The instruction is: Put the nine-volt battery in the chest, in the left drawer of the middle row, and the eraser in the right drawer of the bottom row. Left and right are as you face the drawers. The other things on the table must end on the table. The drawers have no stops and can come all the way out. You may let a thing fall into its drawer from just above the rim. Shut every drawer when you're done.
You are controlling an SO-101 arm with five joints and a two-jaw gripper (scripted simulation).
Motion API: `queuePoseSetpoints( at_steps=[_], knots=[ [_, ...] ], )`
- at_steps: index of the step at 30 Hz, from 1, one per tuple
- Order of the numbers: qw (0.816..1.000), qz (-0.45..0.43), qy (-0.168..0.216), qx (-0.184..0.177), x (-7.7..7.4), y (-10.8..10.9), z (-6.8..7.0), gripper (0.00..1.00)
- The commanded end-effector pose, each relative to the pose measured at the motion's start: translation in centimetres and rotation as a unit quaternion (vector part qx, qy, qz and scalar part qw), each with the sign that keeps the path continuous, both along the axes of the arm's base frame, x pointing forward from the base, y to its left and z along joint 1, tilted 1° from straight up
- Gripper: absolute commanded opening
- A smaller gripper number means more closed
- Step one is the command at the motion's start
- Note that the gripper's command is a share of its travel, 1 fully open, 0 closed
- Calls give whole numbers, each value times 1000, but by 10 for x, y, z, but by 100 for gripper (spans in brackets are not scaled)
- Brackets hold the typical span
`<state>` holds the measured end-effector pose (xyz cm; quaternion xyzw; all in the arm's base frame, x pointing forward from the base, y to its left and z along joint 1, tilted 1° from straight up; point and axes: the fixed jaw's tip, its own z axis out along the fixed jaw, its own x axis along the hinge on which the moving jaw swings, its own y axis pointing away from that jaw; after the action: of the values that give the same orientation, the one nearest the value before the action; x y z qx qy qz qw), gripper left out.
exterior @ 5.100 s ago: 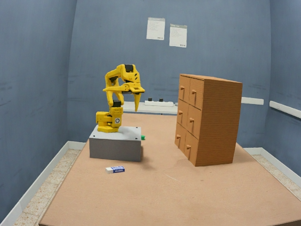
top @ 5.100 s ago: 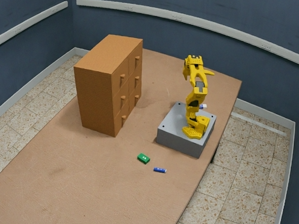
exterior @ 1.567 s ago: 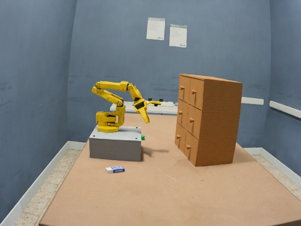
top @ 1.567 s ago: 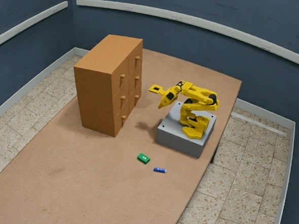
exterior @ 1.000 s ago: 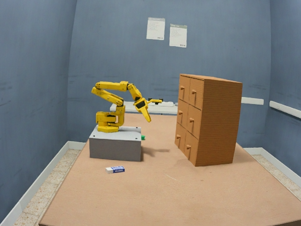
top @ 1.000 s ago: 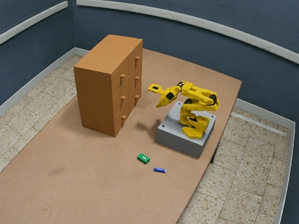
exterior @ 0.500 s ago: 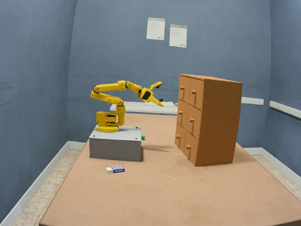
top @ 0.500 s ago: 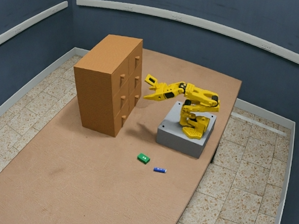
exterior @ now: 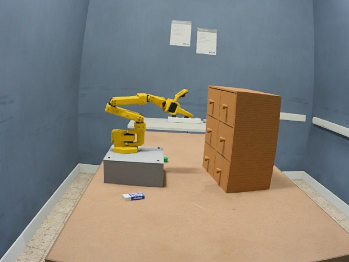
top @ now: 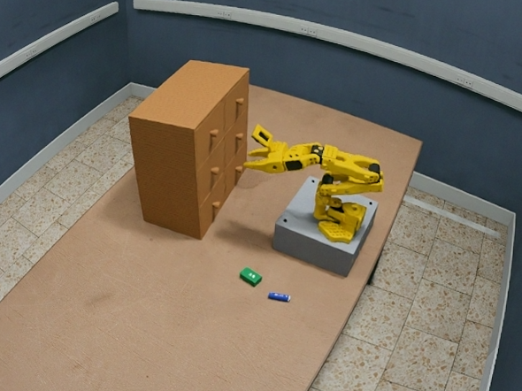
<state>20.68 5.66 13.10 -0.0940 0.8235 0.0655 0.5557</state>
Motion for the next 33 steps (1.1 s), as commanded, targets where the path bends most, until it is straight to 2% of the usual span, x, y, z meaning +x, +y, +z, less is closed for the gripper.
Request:
queuePoseSetpoints(
  at_steps=[1, 13, 21, 33],
  knots=[
    [1000, 1, -8, 6, 4, 2, 3, 21],
    [1000, -4, -8, 5, 32, 6, -21, 21],
    [1000, -6, -9, 4, 41, 7, -36, 21],
    [1000, -6, -9, 4, 41, 7, -36, 21]
  ],
)
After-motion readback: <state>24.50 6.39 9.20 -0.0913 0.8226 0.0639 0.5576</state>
